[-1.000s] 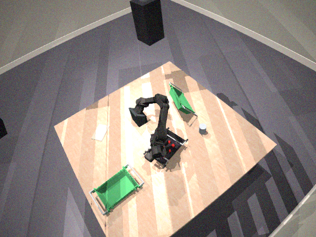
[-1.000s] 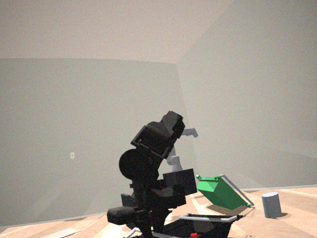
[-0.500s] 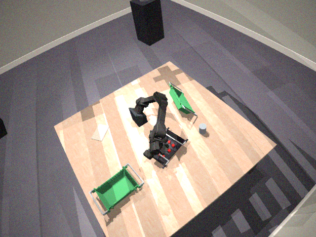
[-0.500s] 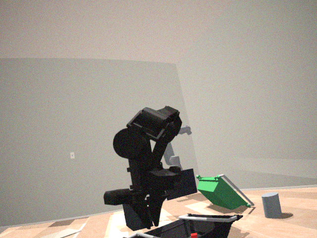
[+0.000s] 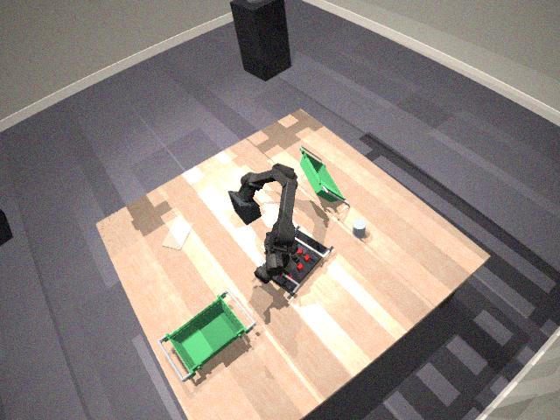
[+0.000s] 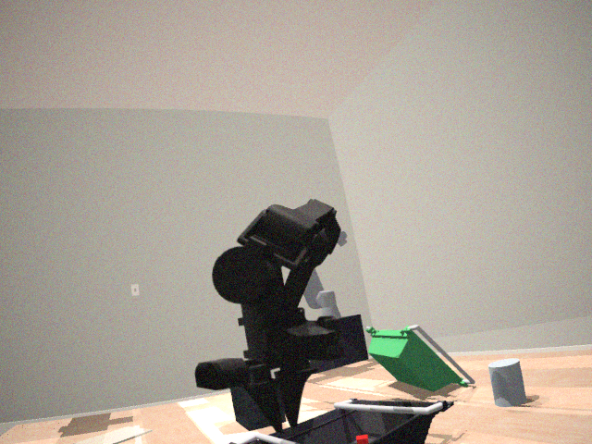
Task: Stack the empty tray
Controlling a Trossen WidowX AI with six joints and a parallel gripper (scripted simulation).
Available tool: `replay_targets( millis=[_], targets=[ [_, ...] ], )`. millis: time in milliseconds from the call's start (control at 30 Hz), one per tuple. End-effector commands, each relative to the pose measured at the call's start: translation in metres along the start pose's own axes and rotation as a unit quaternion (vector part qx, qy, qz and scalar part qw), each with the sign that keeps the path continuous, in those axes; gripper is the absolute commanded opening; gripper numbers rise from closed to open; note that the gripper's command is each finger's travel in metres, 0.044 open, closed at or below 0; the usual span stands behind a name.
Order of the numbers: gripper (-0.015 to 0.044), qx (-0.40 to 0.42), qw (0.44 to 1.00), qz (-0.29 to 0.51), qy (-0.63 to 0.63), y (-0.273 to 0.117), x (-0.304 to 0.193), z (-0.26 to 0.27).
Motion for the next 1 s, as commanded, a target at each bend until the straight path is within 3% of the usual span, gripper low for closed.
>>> replay_targets(
  millis=[0,67,200,500,800,833,967],
  targets=[
    [0.0087,0.000,1.000,-0.001,0.001,0.000,0.000,0.000],
    [0.0087,0.000,1.000,-0.001,0.001,0.000,0.000,0.000],
    [0.0000,0.000,1.000,-0.001,0.001,0.000,0.000,0.000],
    [0.0000,0.000,1.000,-0.001,0.001,-0.006,0.001,-0.001],
    [0.0000,-0.002,1.000,0.001,0.001,-0.091,0.001,0.000],
    [0.0000,0.000,1.000,0.002,-0.005,-0.061,0.005,0.002],
    [0.0000,-0.016,0.990,0.015,-0.140,-0.067,0.026,0.071]
  ],
)
Point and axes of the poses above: the point midway between the two fingers, 35 mm back from their tips, its own y axis out along the fingers, its own z axis across the jaws, x = y × z, the point moved 8 cm from there along -y, back along the fingers, and after that the axes turned 5 degrees about y, right-handed, at the moved point
